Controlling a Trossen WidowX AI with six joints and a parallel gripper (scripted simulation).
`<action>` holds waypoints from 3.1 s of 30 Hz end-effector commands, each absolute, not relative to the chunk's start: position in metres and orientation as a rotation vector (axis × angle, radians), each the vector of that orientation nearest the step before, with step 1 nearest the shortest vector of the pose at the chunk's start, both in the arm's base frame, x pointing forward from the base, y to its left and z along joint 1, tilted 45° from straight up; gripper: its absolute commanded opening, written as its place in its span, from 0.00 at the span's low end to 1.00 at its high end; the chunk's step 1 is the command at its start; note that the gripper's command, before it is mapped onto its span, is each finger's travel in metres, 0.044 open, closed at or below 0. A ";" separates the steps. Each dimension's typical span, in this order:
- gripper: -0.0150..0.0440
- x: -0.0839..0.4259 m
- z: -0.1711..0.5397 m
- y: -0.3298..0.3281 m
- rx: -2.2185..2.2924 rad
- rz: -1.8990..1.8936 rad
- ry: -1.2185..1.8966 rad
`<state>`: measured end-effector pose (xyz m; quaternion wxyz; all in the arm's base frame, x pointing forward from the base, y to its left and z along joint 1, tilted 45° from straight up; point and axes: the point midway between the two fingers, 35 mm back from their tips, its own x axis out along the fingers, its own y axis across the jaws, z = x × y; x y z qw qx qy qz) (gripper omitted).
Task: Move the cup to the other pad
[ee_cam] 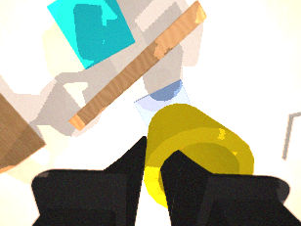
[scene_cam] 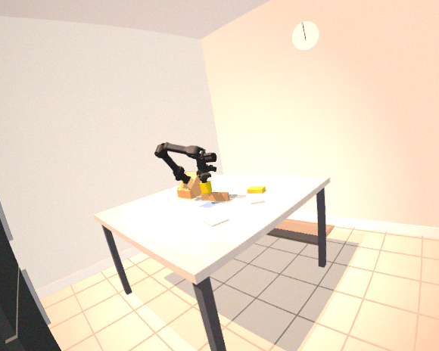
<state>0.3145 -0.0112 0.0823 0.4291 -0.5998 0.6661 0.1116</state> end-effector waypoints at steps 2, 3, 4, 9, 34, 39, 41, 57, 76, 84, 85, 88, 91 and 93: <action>0.25 0.314 0.082 -0.011 -1.499 0.280 1.662; 0.25 0.314 0.081 -0.010 -1.499 0.280 1.662; 0.25 0.314 0.080 -0.009 -1.498 0.280 1.662; 0.25 0.310 0.072 0.000 -1.495 0.279 1.659; 0.25 0.289 0.029 0.051 -1.488 0.280 1.656; 0.25 0.285 0.020 0.061 -1.488 0.281 1.655; 0.25 0.283 0.017 0.064 -1.487 0.281 1.655; 0.25 0.266 -0.015 0.093 -1.486 0.283 1.655; 0.25 0.260 -0.039 0.096 -1.485 0.284 1.654; 0.25 0.262 -0.049 0.087 -1.485 0.283 1.654; 0.25 0.262 -0.050 0.086 -1.486 0.283 1.654; 0.25 0.263 -0.054 0.083 -1.486 0.283 1.654; 0.25 0.264 -0.057 0.079 -1.486 0.283 1.654; 0.25 0.264 -0.060 0.077 -1.486 0.283 1.654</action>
